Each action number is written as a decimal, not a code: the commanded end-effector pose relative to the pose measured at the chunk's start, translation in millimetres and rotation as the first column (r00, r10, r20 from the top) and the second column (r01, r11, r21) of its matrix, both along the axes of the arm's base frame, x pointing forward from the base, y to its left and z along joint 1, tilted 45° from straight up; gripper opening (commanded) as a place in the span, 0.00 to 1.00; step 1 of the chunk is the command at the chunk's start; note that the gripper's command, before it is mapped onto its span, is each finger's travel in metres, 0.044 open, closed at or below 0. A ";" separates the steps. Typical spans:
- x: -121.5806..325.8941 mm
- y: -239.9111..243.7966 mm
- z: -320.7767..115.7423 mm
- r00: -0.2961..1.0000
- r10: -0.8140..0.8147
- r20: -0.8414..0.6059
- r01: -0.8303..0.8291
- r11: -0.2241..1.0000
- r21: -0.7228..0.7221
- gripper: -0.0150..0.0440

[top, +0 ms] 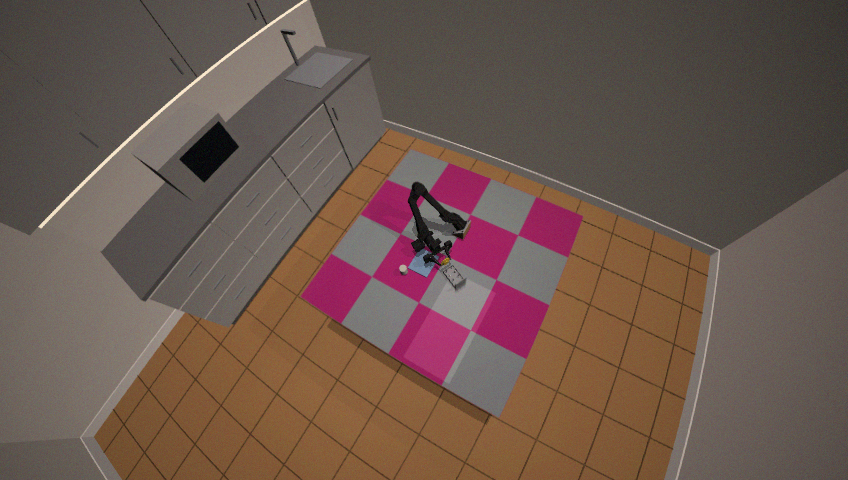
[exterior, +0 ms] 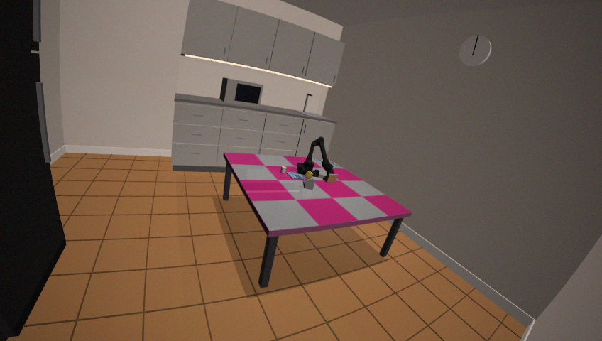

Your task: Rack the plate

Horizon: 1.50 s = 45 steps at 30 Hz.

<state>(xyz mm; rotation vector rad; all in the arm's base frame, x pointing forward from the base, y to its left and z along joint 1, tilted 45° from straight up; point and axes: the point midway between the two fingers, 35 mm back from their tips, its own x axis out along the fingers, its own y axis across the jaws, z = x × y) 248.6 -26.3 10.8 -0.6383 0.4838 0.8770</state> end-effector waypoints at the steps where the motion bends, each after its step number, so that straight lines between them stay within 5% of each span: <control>1: -1.4 1.1 0.5 1.000 0.009 0.017 -0.009 1.000 0.001 0.25; 45: 26.2 28.2 -31.9 1.000 0.002 0.030 -0.002 1.000 -0.009 0.25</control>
